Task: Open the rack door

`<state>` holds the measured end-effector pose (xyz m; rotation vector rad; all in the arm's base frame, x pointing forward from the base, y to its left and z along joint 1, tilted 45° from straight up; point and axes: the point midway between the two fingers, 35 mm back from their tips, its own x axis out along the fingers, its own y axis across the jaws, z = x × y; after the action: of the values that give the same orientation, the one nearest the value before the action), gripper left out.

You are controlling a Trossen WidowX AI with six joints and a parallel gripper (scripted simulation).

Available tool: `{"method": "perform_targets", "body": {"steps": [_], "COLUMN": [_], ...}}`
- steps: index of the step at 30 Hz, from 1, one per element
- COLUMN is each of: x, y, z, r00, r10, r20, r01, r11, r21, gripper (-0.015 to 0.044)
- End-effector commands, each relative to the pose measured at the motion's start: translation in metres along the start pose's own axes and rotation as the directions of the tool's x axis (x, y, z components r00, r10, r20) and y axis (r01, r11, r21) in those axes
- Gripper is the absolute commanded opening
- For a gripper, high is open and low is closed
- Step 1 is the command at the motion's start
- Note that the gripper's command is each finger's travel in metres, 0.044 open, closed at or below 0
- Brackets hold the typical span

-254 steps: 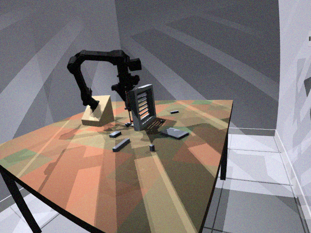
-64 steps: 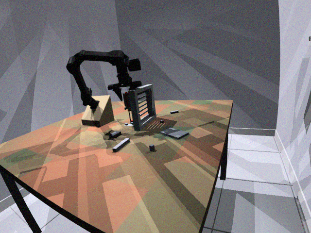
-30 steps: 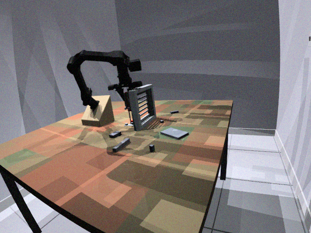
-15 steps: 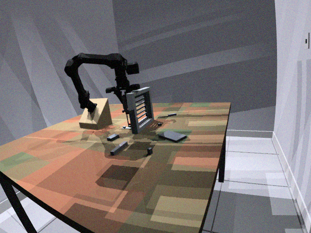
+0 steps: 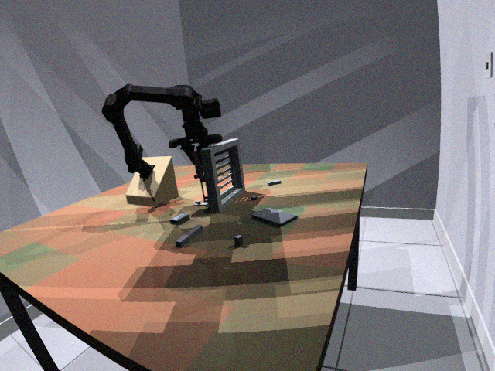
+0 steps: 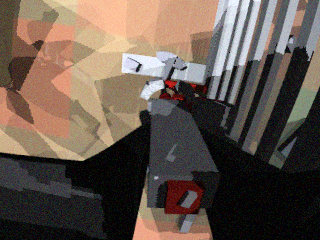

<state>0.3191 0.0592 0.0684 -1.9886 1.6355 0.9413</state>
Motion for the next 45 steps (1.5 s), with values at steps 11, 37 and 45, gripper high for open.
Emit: {"method": "perform_targets", "body": {"steps": [11, 37, 45], "x": [0.000, 0.000, 0.000], "y": [0.017, 0.058, 0.069], "z": [0.009, 0.041, 0.055], "r00": [1.000, 1.000, 1.000], "r10": [0.006, 0.007, 0.008], "r20": [0.005, 0.007, 0.008], "r01": [-0.007, -0.010, -0.011], "r11": [0.964, 0.774, 0.697], "r21": [0.268, 0.633, 0.717], "gripper": [0.0015, 0.0015, 0.0015]}}
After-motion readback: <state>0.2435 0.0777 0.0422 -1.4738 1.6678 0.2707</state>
